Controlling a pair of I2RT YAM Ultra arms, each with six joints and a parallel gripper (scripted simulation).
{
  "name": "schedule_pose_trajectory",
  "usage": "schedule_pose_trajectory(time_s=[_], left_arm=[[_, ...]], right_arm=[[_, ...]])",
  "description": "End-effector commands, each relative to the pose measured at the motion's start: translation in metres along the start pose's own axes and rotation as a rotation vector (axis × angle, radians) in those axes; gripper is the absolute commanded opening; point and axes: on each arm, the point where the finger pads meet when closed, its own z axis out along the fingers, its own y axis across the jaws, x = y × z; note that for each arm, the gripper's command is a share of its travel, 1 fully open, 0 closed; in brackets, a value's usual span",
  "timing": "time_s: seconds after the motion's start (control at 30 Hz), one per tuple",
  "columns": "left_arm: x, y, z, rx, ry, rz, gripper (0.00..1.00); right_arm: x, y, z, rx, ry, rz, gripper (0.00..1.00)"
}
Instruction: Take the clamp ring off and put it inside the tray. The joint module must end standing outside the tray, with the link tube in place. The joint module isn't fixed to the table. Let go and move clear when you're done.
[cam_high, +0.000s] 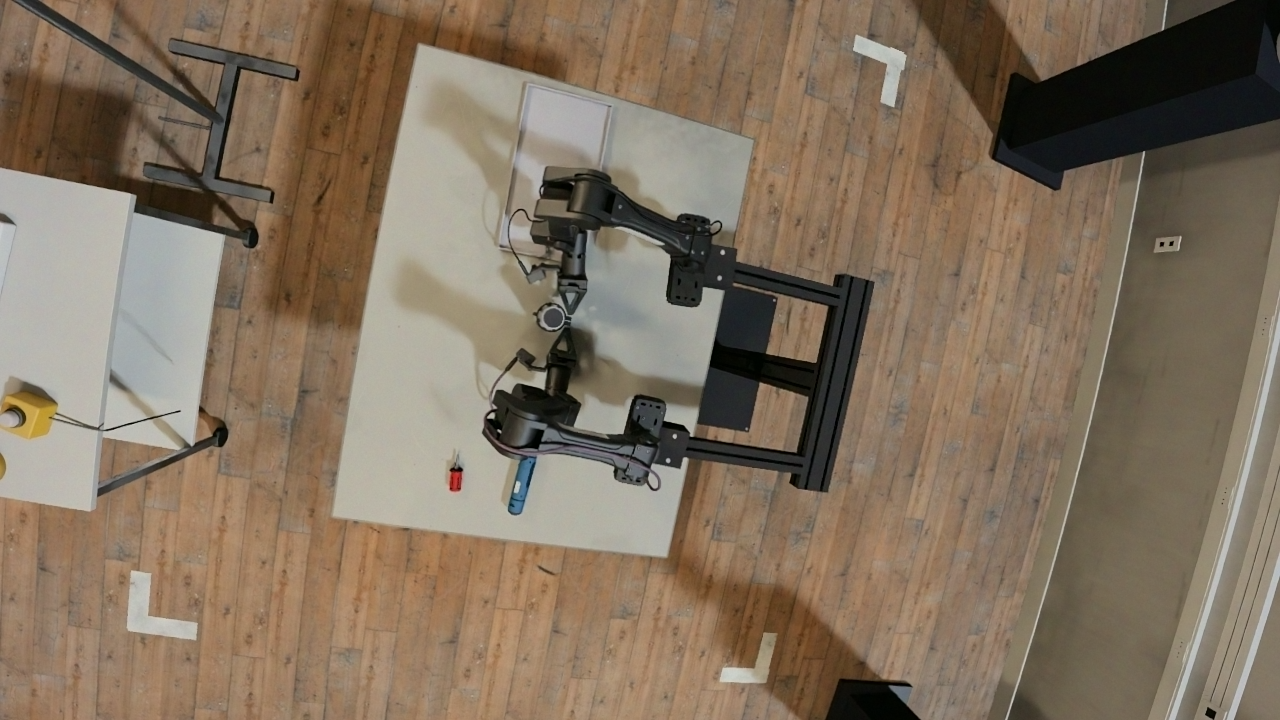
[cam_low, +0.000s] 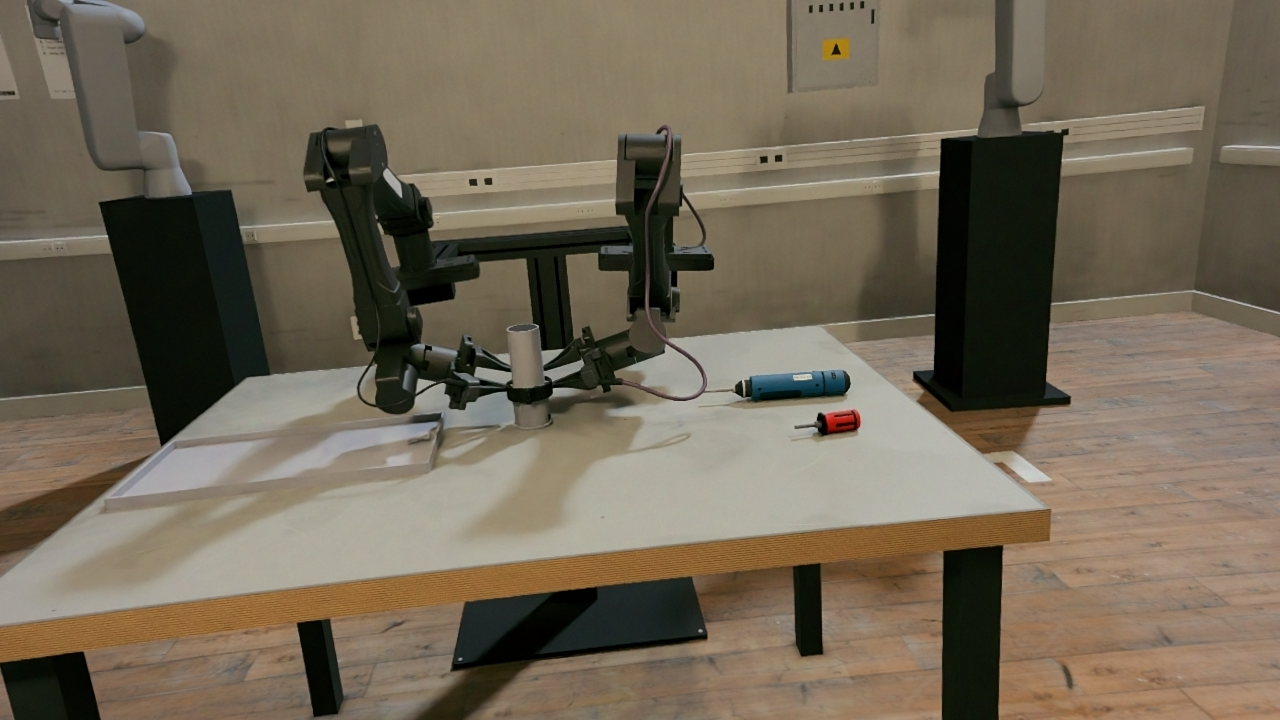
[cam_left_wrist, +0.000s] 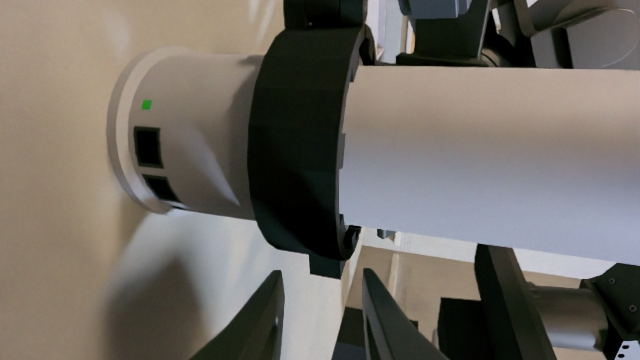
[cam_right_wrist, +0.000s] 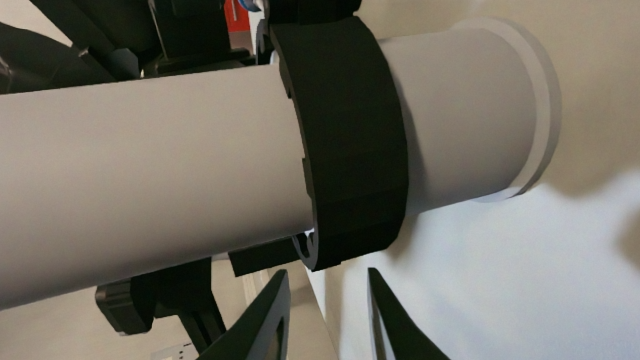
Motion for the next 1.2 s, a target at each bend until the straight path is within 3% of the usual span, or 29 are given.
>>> schedule_pose_trajectory(time_s=[0.0, 1.17], left_arm=[[0.0210, -0.0018, 0.0006, 0.002, 0.037, -0.028, 0.30], [0.0212, -0.0017, -0.0008, 0.003, 0.033, -0.033, 0.30]], right_arm=[[0.0122, 0.0052, 0.0074, -0.032, 0.019, 0.012, 0.30], [0.0061, 0.0096, 0.0033, -0.029, 0.009, -0.004, 0.30]])
